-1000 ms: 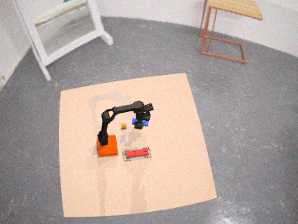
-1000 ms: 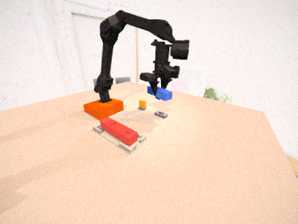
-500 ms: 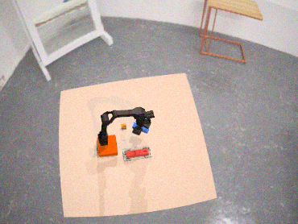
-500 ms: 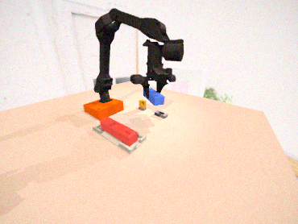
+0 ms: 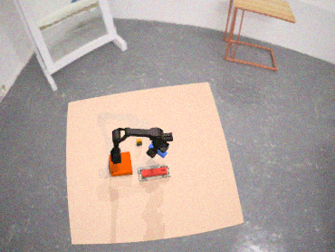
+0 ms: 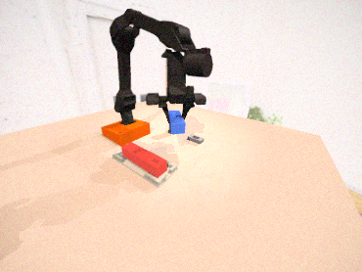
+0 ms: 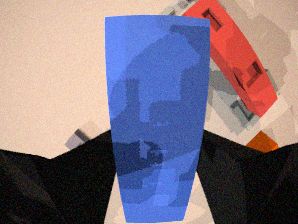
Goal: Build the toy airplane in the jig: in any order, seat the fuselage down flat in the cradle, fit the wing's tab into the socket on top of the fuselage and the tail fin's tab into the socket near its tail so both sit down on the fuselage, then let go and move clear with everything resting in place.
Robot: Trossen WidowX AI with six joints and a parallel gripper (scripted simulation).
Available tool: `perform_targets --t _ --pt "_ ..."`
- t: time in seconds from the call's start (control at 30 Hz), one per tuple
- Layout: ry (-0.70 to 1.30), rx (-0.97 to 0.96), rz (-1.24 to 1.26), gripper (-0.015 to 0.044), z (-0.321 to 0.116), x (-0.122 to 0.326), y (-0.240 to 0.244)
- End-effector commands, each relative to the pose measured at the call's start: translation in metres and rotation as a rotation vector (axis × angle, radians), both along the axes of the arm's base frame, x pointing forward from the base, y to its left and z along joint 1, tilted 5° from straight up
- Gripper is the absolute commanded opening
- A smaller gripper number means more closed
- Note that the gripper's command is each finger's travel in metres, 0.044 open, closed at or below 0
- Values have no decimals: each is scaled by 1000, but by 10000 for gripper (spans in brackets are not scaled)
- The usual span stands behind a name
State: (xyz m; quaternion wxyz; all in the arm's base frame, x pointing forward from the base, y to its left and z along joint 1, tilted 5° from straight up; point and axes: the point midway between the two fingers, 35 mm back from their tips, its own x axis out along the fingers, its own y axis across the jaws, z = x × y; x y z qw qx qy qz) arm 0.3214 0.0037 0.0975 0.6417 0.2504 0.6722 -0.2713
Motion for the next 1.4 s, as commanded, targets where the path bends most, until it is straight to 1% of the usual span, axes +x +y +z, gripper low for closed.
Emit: perform_targets --t 0.0,0.6,1.37 --pt "-13 -10 -81 0 1 -4 -15" --pt "-23 -27 -384 0 -6 -26 -65" --pt "-14 -59 -771 0 -19 -68 -122"
